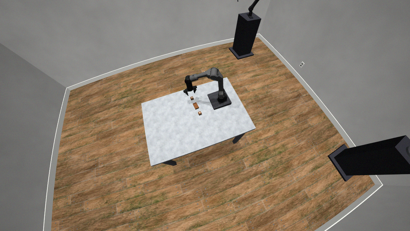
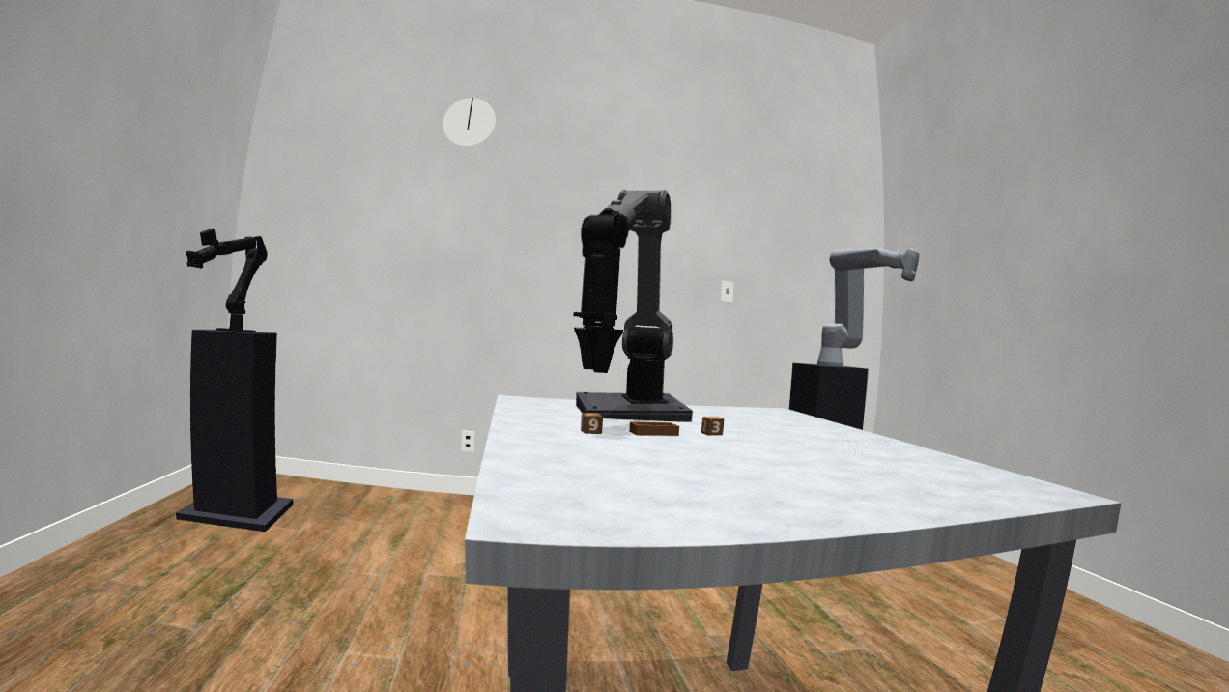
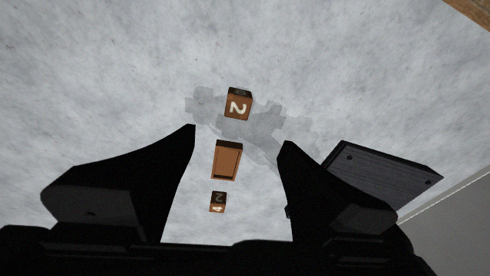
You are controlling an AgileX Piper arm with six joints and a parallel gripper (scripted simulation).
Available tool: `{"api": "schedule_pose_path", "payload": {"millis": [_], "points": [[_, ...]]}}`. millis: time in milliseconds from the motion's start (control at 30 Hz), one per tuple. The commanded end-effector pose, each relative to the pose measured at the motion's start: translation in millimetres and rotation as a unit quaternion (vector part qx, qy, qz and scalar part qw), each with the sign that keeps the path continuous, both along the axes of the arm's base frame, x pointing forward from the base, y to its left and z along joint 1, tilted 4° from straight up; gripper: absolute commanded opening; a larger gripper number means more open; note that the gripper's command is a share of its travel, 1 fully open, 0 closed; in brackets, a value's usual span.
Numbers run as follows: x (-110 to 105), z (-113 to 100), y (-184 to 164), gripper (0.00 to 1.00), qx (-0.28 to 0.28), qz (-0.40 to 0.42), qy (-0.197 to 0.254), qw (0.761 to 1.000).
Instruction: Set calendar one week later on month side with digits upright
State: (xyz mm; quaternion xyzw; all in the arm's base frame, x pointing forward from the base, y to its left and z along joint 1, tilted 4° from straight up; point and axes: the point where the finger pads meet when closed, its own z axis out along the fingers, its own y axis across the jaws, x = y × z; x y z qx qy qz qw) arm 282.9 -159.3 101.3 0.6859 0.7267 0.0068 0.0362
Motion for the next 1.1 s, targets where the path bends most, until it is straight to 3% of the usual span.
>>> {"api": "schedule_pose_path", "payload": {"millis": [0, 333, 500, 667, 767, 900, 933, 1067], "points": [[0.6, 1.1, 0.0, 1.00, -0.001, 0.000, -0.002, 1.000], [4.6, -0.1, 15.1, 1.00, -0.001, 0.000, -0.002, 1.000], [15.1, -7.8, 101.3, 1.00, 0.000, -0.001, 0.000, 1.000], [-1.9, -16.7, 191.0, 1.00, 0.000, 0.000, -0.001, 1.000], [-10.3, -19.1, 211.2, 1.00, 0.000, 0.000, -0.002, 1.000], [-10.7, -19.4, 213.1, 1.00, -0.001, 0.000, -0.002, 1.000], [-10.6, -19.4, 212.9, 0.59, 0.000, -0.001, -0.002, 1.000], [-10.6, -19.4, 213.0, 0.59, 0.000, 0.000, -0.002, 1.000]]}}
